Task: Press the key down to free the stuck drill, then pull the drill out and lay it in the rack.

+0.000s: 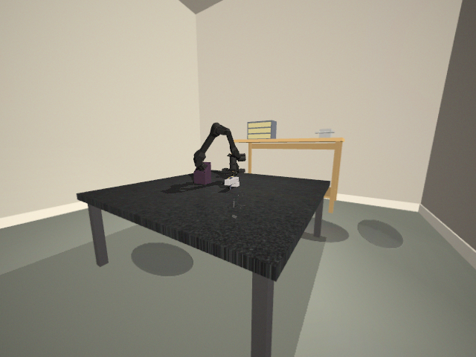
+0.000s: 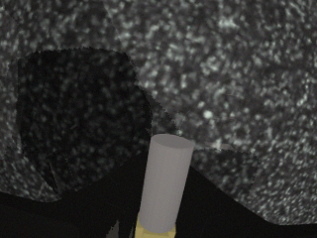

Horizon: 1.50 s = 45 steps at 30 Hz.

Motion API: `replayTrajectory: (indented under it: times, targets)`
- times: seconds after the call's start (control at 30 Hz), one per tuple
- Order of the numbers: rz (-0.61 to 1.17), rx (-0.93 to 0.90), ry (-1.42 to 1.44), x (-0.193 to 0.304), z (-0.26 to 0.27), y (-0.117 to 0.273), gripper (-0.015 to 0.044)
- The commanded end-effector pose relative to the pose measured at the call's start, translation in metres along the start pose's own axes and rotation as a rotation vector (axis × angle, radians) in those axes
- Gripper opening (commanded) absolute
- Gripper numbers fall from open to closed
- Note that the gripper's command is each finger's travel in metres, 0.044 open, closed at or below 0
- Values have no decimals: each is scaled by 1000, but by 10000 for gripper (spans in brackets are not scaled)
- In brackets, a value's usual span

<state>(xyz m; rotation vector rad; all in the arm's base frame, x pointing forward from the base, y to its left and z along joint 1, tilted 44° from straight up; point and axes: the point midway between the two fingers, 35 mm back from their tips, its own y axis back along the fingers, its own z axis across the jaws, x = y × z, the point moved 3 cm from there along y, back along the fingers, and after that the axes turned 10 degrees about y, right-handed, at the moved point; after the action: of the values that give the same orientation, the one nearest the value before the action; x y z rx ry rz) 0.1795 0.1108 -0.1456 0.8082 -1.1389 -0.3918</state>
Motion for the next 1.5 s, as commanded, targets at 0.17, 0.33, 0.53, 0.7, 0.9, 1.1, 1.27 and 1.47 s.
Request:
replayTrajectory:
  times: [0.17, 0.33, 0.53, 0.7, 0.9, 1.1, 1.27, 1.47]
  targets:
    - [17, -8, -3, 5, 1, -6, 0]
    - [17, -8, -3, 5, 1, -6, 0]
    - [17, -8, -3, 5, 1, -6, 0]
    - [0, 0, 0, 0, 0, 0, 131]
    - [0, 0, 0, 0, 0, 0, 289]
    - [0, 0, 0, 0, 0, 0, 440]
    - [14, -7, -3, 0, 1, 24, 440]
    - [13, -7, -3, 0, 1, 48, 440]
